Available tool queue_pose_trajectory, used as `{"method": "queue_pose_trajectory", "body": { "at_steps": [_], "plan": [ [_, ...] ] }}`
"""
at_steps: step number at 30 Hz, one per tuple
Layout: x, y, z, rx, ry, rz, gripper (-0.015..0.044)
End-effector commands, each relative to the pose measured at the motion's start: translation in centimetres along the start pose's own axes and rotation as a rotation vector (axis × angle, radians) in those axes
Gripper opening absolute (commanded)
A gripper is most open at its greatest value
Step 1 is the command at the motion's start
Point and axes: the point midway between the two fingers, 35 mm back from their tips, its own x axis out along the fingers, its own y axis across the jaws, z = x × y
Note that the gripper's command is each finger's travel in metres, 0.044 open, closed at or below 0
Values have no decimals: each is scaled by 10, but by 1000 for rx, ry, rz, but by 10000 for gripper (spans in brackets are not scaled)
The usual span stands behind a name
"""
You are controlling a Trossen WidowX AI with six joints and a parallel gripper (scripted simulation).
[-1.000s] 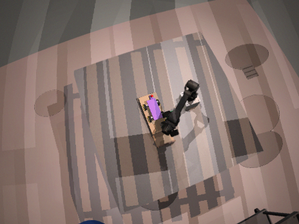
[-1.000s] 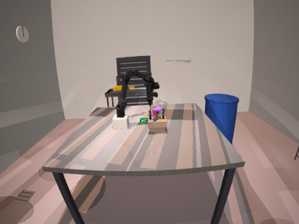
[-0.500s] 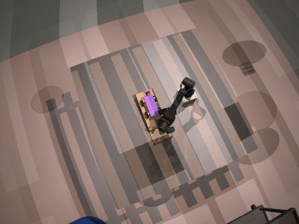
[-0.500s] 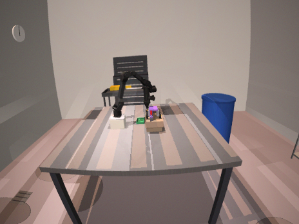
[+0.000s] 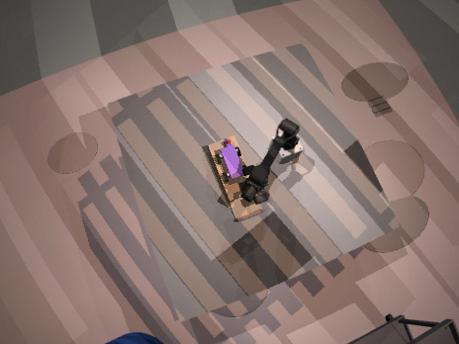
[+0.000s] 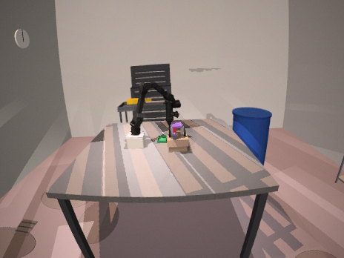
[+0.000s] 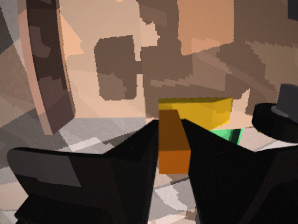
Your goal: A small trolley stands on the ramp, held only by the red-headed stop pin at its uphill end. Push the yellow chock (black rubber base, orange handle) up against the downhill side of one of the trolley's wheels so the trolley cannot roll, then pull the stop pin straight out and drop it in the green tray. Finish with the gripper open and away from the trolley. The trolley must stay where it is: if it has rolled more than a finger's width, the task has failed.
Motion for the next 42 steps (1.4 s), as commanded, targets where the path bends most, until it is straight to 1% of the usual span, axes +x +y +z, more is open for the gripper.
{"method": "queue_pose_trajectory", "body": {
  "at_steps": [1,26,35,42],
  "plan": [
    [0,-5,0,-4,0,-5,0],
    [-2,-28,4,-4,-1,-6,0],
    [-2,-24,5,0,-1,1,0],
    [-2,-24,5,0,-1,1,184]
  ]
}}
